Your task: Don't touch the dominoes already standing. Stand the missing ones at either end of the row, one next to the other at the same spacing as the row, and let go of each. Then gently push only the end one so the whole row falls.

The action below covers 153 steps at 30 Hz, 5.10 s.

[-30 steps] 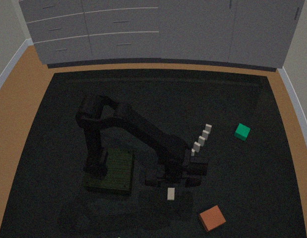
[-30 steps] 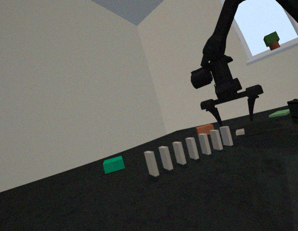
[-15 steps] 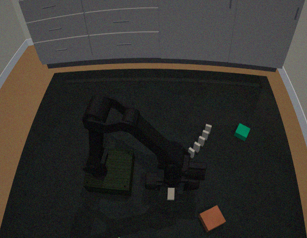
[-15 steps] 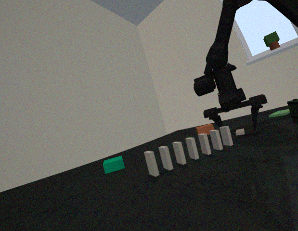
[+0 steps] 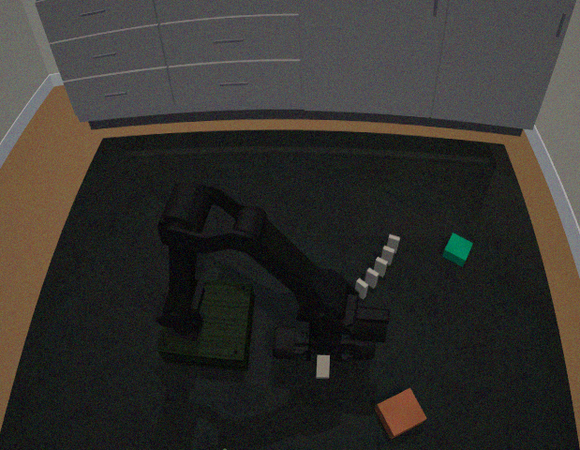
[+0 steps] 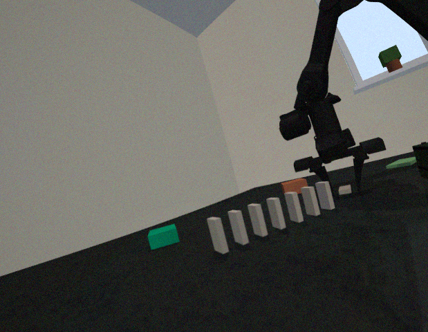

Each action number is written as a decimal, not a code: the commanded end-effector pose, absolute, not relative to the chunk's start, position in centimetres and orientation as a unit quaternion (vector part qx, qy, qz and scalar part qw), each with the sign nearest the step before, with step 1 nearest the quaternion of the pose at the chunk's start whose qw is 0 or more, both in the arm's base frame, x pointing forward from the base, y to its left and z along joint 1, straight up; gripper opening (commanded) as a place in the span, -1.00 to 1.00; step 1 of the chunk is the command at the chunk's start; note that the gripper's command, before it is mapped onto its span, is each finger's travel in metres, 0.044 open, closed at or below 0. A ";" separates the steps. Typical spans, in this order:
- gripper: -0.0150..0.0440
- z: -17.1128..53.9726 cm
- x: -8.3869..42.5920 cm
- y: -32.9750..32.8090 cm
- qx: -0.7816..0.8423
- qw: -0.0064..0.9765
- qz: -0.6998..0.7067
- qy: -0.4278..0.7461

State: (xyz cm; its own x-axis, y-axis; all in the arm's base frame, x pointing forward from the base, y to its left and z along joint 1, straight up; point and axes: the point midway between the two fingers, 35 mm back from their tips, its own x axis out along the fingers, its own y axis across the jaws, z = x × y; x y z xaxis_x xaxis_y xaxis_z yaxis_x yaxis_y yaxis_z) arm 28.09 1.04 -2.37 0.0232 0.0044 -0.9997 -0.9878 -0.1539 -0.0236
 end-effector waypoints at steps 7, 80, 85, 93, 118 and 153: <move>-0.13 -2.4 28.1 1.0 -0.544 0.465 0.533 0.453; -0.13 0.6 36.2 -11.3 -0.021 0.888 0.135 0.439; -0.13 0.3 36.6 -12.0 -0.004 0.909 0.135 0.395; -0.13 0.3 36.9 -13.2 0.029 0.936 0.135 0.323; -0.13 0.7 32.7 -13.3 0.039 0.971 0.186 0.146; -0.13 2.9 25.6 -10.1 -0.013 0.966 0.259 0.017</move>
State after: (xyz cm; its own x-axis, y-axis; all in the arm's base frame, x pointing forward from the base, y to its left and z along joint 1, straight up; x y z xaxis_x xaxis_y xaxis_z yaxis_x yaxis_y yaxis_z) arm 25.73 -10.16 2.96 0.8672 0.4963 -0.0397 -0.4974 0.8672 -0.0241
